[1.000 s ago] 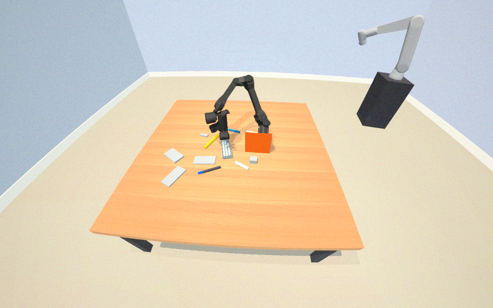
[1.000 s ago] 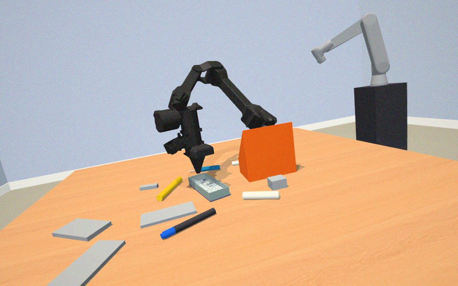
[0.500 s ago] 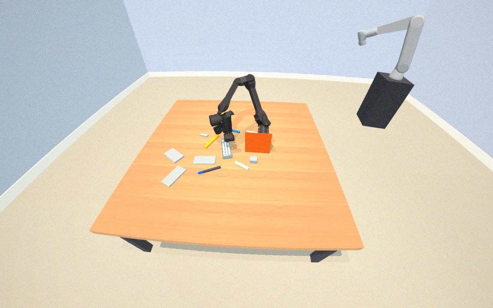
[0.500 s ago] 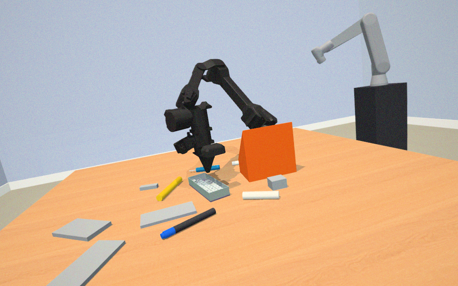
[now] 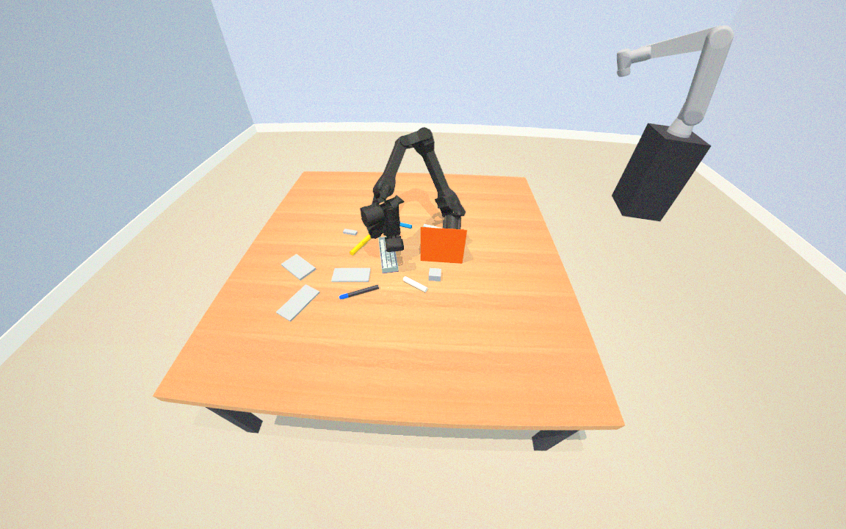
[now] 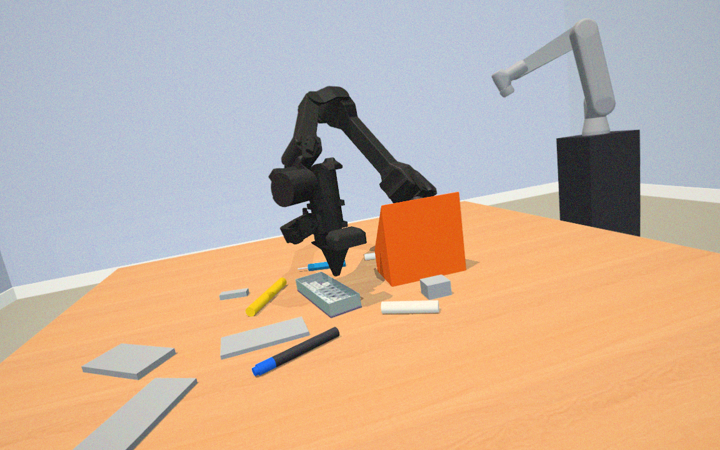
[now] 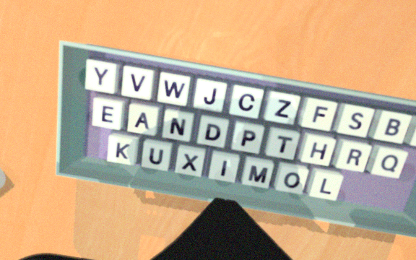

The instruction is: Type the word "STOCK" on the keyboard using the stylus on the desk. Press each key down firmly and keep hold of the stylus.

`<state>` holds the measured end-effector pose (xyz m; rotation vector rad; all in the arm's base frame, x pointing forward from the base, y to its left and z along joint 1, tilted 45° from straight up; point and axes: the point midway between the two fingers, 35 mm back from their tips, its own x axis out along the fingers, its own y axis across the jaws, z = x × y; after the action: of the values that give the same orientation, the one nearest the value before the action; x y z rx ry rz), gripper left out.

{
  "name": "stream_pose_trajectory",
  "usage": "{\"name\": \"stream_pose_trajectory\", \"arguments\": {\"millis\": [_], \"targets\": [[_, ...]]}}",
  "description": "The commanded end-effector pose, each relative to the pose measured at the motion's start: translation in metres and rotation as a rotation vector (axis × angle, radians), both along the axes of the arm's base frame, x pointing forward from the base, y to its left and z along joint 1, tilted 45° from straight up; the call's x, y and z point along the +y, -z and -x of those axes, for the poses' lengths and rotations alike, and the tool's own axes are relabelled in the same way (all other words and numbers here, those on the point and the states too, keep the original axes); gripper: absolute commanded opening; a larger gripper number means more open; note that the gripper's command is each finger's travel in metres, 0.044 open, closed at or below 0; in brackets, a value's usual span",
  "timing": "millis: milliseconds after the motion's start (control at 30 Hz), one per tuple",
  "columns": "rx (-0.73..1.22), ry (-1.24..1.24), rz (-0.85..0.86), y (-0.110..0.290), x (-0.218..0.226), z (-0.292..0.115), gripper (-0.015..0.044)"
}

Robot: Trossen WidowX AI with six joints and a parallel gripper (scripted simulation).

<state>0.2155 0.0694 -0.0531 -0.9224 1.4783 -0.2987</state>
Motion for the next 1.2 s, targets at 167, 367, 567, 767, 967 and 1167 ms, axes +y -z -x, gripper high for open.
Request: {"name": "stream_pose_trajectory", "arguments": {"millis": [167,367,567,767,967,1167], "targets": [[0.006,0.006,0.007,0.017,0.011,0.011,0.0],[0.006,0.006,0.007,0.017,0.011,0.011,0.0],[0.007,0.006,0.004,-0.024,0.052,0.018,0.0],[0.006,0.003,0.004,-0.025,0.053,0.018,0.0],[0.003,-0.003,0.003,-0.022,0.052,0.016,0.0026],[0.003,-0.003,0.003,-0.022,0.052,0.016,0.0026]]}}
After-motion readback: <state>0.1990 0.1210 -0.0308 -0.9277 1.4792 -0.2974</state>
